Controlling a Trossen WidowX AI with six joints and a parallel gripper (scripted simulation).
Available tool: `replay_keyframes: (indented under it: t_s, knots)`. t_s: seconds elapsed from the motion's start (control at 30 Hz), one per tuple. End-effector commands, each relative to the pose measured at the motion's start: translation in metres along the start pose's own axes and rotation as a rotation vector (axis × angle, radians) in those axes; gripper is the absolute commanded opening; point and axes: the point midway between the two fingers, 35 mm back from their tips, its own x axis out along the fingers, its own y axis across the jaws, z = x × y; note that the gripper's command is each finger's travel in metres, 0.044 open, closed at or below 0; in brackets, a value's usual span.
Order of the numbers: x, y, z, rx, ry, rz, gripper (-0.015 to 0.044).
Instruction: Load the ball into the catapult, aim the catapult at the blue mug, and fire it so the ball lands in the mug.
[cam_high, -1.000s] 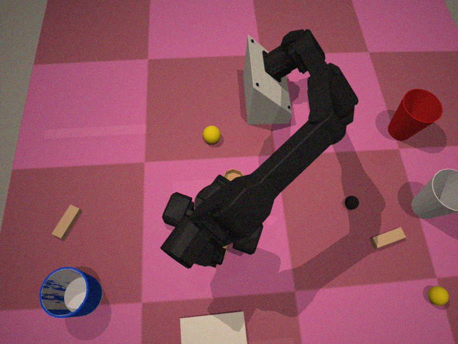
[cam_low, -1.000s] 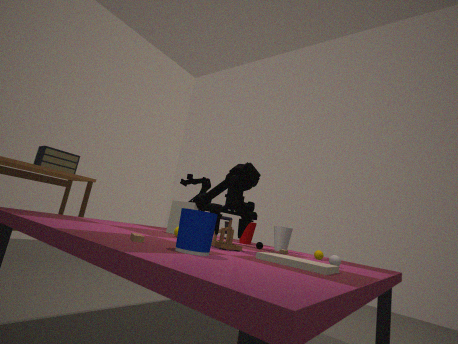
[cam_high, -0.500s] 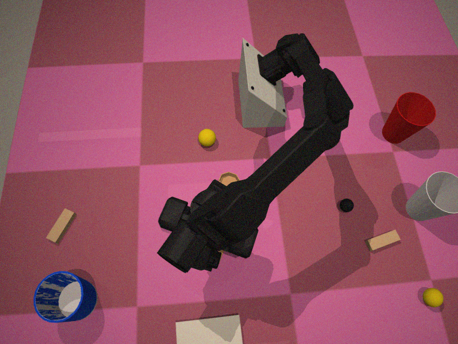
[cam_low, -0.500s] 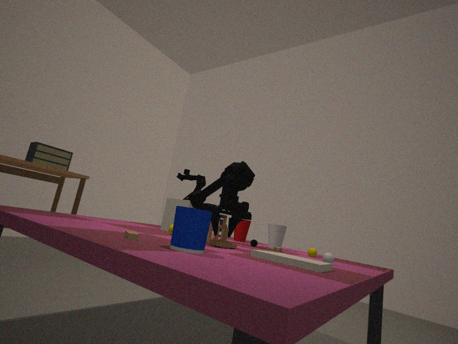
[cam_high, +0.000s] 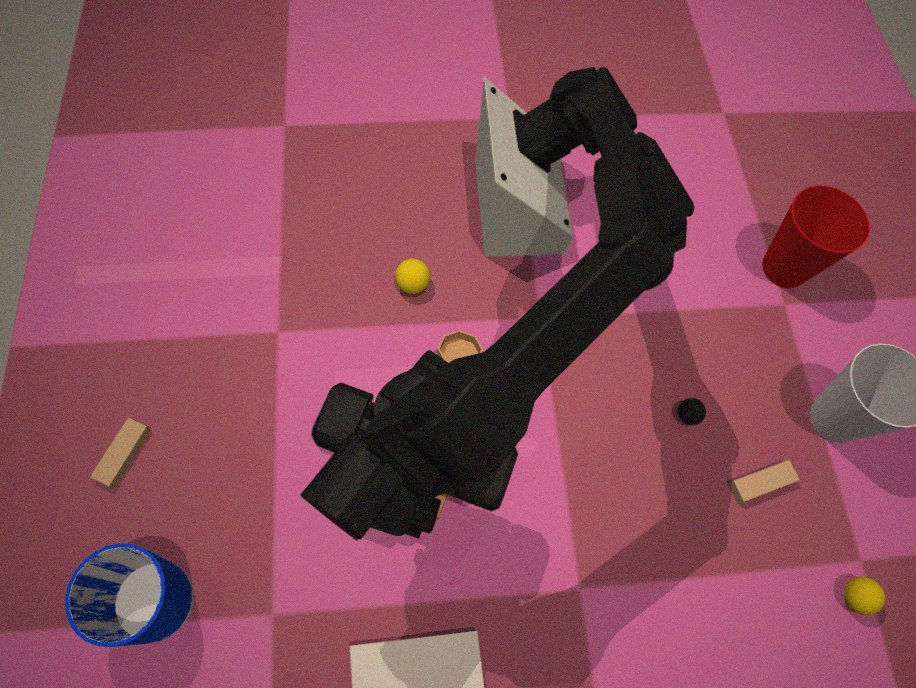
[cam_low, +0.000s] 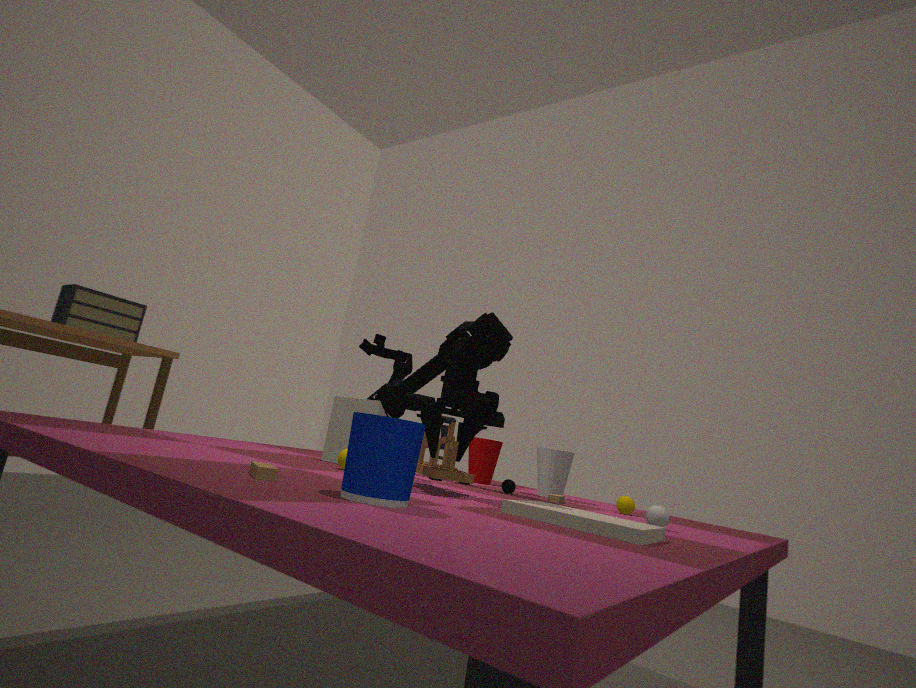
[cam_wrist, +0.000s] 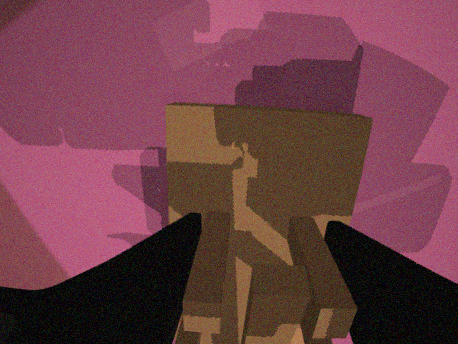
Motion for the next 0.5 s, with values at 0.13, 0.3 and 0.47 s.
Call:
replay_keyframes:
  t_s: [0.13, 0.3, 0.47]
  knots:
    - [-0.0246, -0.0011, 0.0025, 0.076, -0.03, -0.003, 0.0]
    - [-0.0238, -0.0019, 0.0023, 0.249, -0.03, 0.001, 0.0]
    - [-0.023, -0.0044, 0.0023, 0.421, -0.03, 0.004, 0.0]
